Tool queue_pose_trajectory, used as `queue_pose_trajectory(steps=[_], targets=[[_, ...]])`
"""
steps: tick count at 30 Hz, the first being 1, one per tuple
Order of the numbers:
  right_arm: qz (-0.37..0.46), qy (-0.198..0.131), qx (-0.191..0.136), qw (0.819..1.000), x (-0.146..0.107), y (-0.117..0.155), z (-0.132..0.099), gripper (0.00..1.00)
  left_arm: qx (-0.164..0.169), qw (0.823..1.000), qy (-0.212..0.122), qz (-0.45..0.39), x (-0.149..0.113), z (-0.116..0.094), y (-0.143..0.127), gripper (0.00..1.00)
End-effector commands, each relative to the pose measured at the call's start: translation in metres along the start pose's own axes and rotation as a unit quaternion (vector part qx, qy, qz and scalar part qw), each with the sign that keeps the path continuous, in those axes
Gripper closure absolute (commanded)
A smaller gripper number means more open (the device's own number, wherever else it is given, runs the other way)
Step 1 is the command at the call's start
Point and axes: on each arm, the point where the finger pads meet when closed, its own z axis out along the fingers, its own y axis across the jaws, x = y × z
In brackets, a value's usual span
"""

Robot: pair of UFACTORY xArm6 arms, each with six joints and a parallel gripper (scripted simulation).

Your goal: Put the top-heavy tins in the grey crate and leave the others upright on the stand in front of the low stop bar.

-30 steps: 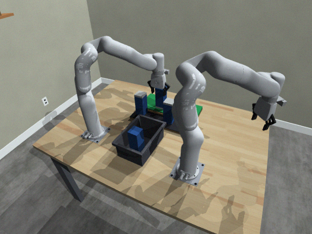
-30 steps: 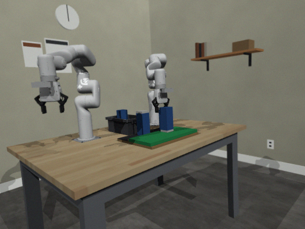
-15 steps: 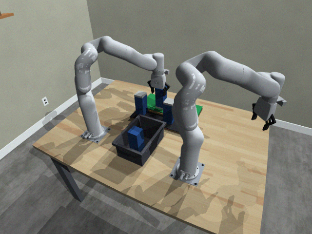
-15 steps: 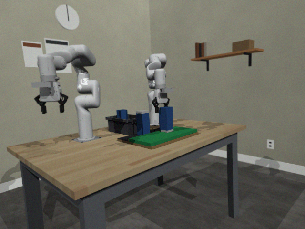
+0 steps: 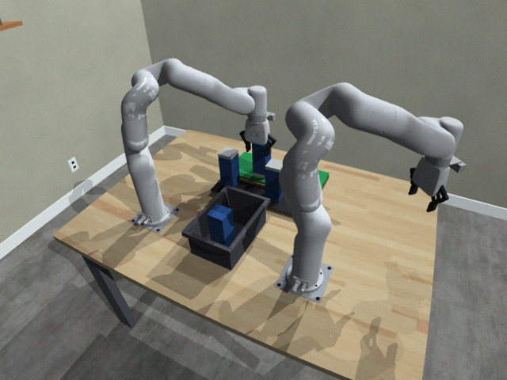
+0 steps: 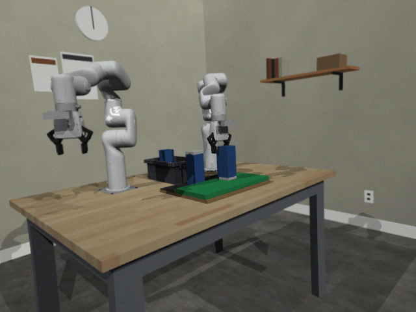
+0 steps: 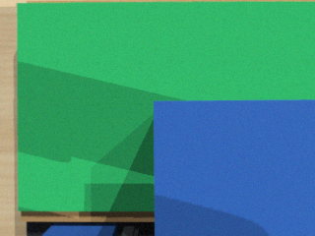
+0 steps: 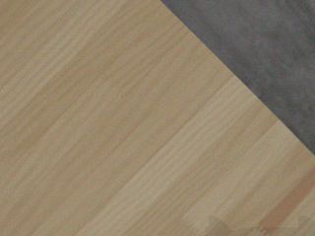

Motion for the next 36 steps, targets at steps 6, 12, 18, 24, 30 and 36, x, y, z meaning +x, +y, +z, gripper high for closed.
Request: queue_pose_trajectory(steps=[6, 12, 18, 24, 30, 36], targets=[[0.0, 0.002, 0.0, 1.0, 0.001, 0.0, -0.002, 0.0, -0.002, 1.0, 0.002, -0.001, 0.009, 0.0, 0.0, 0.0], [0.0, 0.002, 0.0, 1.0, 0.001, 0.0, -0.002, 0.0, -0.002, 1.0, 0.002, -0.002, 0.017, 0.002, 0.0, 0.0], [0.0, 0.002, 0.0, 1.0, 0.001, 0.0, -0.002, 0.0, -0.002, 1.0, 0.002, -0.002, 0.021, 0.003, -0.001, 0.0], [0.0, 0.002, 0.0, 1.0, 0.001, 0.0, -0.002, 0.0, -0.002, 1.0, 0.002, -0.002, 0.029, 0.006, -0.001, 0.0], [0.0, 0.002, 0.0, 1.0, 0.001, 0.0, -0.002, 0.0, -0.002, 1.0, 0.002, -0.003, 0.036, 0.008, -0.002, 0.0], [0.0, 0.002, 0.0, 1.0, 0.001, 0.0, -0.002, 0.0, -0.002, 1.0, 0.002, -0.004, 0.042, 0.009, -0.002, 0.0]])
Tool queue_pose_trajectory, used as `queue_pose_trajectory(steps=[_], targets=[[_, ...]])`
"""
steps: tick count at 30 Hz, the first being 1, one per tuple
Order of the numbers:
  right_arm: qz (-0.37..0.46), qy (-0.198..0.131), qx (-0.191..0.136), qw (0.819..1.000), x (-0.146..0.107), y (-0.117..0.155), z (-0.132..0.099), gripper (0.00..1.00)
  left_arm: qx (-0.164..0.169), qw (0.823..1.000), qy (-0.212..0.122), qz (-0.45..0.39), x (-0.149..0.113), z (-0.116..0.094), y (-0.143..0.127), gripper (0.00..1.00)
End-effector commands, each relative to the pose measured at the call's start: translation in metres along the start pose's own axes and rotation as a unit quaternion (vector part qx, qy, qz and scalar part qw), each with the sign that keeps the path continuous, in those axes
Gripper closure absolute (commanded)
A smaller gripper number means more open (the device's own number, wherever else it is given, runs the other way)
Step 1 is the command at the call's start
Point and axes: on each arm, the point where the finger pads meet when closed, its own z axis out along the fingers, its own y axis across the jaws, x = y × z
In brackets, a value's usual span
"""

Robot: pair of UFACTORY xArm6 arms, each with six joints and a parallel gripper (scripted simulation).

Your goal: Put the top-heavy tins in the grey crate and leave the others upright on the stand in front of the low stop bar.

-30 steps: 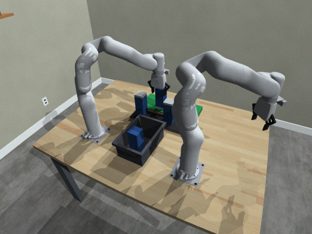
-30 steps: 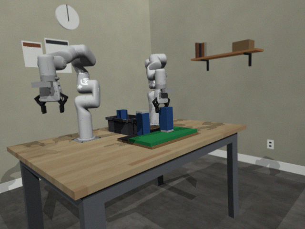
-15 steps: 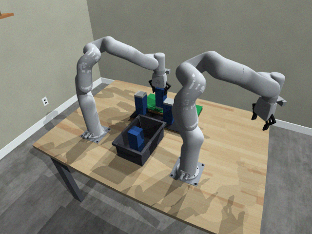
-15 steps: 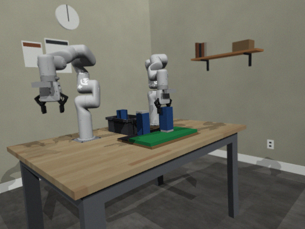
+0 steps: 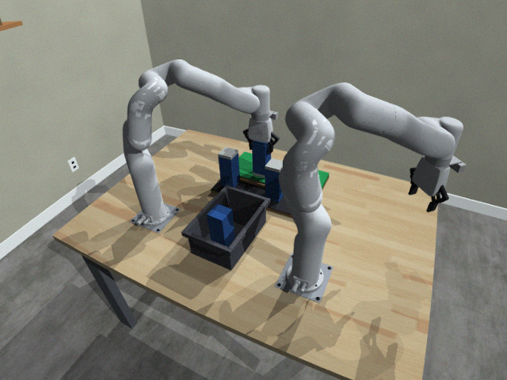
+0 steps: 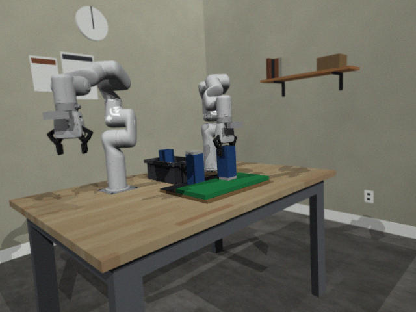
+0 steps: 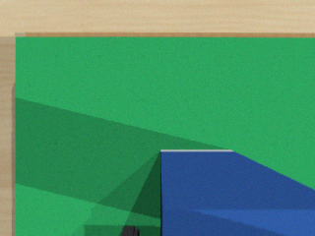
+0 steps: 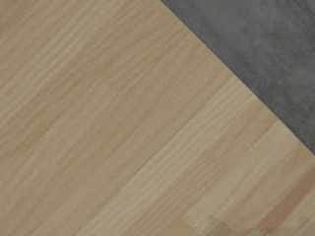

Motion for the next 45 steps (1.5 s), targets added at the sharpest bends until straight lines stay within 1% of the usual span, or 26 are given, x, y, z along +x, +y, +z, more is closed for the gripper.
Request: queue_pose_trajectory(steps=[1, 31, 32, 45], targets=[[0.0, 0.002, 0.0, 1.0, 0.0009, 0.0001, -0.0015, 0.0, -0.002, 1.0, 0.002, -0.001, 0.0061, -0.0008, 0.0004, 0.0], [0.0, 0.002, 0.0, 1.0, 0.0009, 0.0001, -0.0015, 0.0, -0.002, 1.0, 0.002, 0.0, 0.0058, -0.0007, 0.0007, 0.0], [0.0, 0.002, 0.0, 1.0, 0.0009, 0.0001, -0.0015, 0.0, -0.002, 1.0, 0.002, 0.0, 0.0058, -0.0007, 0.0007, 1.0], [0.0, 0.002, 0.0, 1.0, 0.0009, 0.0001, -0.0015, 0.0, -0.002, 1.0, 0.002, 0.0, 0.0058, -0.0007, 0.0007, 1.0]])
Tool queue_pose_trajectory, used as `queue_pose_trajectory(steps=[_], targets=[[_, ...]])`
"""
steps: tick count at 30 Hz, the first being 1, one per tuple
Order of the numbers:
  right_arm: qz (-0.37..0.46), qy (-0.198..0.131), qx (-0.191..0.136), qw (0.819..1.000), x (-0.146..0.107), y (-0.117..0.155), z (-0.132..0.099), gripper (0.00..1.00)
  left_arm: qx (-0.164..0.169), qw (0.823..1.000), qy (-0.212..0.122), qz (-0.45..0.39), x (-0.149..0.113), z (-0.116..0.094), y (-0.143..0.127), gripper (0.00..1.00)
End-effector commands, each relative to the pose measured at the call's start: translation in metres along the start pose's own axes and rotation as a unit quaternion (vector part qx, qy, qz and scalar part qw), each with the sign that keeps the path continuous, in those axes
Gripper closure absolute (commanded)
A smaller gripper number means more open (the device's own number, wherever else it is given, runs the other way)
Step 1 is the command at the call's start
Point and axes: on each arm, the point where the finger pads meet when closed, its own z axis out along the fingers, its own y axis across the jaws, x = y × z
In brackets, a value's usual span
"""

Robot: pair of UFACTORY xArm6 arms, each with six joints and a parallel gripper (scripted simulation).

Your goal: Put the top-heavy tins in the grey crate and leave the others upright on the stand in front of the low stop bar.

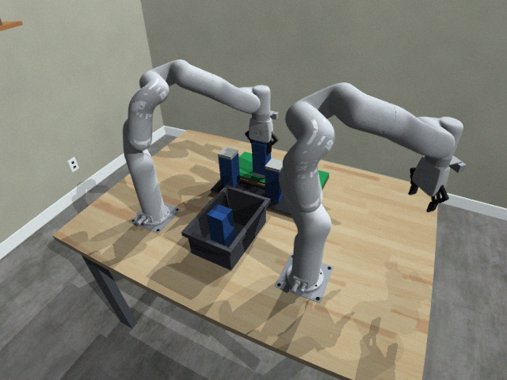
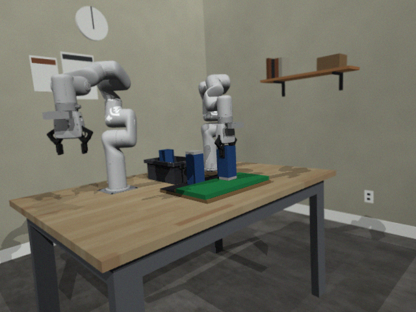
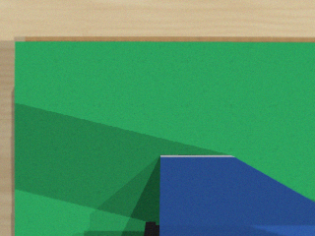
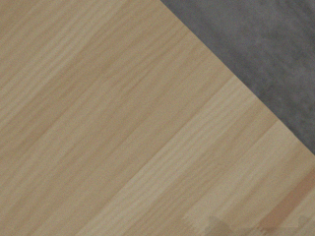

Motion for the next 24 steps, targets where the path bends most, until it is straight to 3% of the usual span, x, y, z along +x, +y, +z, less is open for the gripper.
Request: queue_pose_trajectory(steps=[1, 24], targets=[[0.0, 0.002, 0.0, 1.0, 0.0009, 0.0001, -0.0015, 0.0, -0.002, 1.0, 0.002, 0.0, 0.0011, -0.0023, 0.0008, 1.0], [0.0, 0.002, 0.0, 1.0, 0.0009, 0.0001, -0.0015, 0.0, -0.002, 1.0, 0.002, 0.0, 0.0011, -0.0097, 0.0008, 1.0]])
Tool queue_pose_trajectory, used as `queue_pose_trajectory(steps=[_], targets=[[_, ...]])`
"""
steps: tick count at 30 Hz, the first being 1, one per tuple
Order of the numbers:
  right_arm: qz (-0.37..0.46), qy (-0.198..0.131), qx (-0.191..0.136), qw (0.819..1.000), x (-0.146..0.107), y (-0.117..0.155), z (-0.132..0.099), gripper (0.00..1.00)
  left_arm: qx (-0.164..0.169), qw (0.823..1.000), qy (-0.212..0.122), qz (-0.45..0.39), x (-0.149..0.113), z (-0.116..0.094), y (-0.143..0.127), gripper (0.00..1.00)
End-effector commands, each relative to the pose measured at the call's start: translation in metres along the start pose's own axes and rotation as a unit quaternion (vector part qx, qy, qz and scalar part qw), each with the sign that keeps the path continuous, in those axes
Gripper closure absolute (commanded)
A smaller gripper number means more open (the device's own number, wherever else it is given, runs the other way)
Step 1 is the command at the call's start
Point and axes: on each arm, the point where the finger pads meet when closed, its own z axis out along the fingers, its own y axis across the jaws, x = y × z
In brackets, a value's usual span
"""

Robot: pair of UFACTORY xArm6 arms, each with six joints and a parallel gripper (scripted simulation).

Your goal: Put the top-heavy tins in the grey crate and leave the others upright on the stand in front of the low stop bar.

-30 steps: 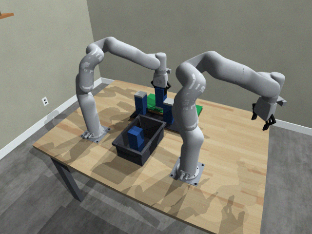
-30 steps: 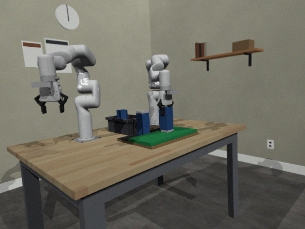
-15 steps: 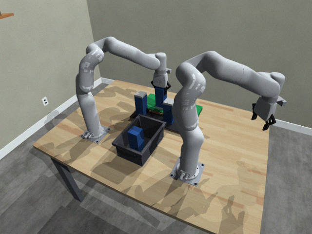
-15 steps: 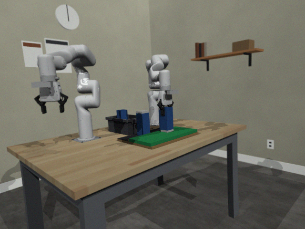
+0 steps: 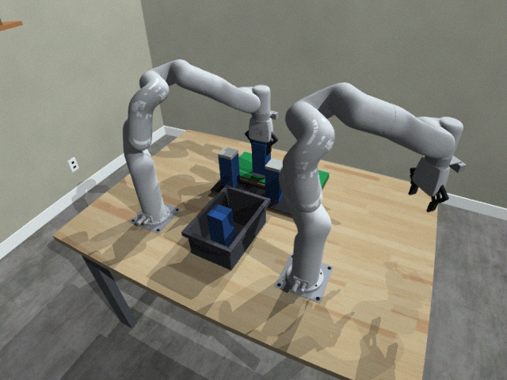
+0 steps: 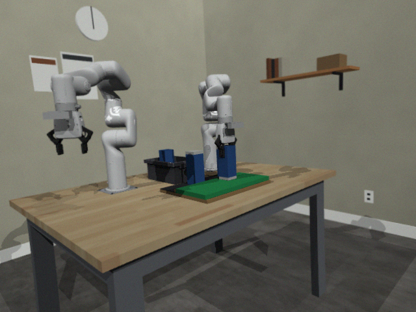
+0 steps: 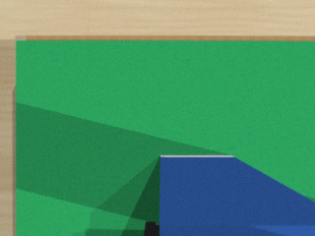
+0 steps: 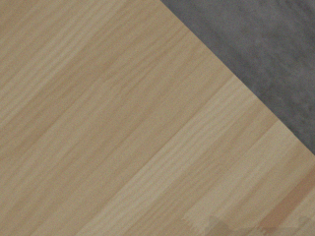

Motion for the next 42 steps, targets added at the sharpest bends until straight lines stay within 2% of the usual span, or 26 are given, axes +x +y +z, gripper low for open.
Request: queue_pose_trajectory(steps=[1, 42], targets=[[0.0, 0.002, 0.0, 1.0, 0.001, 0.0, -0.002, 0.0, -0.003, 1.0, 0.004, 0.0, 0.002, -0.012, 0.001, 1.0], [0.0, 0.002, 0.0, 1.0, 0.001, 0.0, -0.002, 0.0, -0.002, 1.0, 0.003, 0.0, 0.002, -0.11, 0.001, 1.0]])
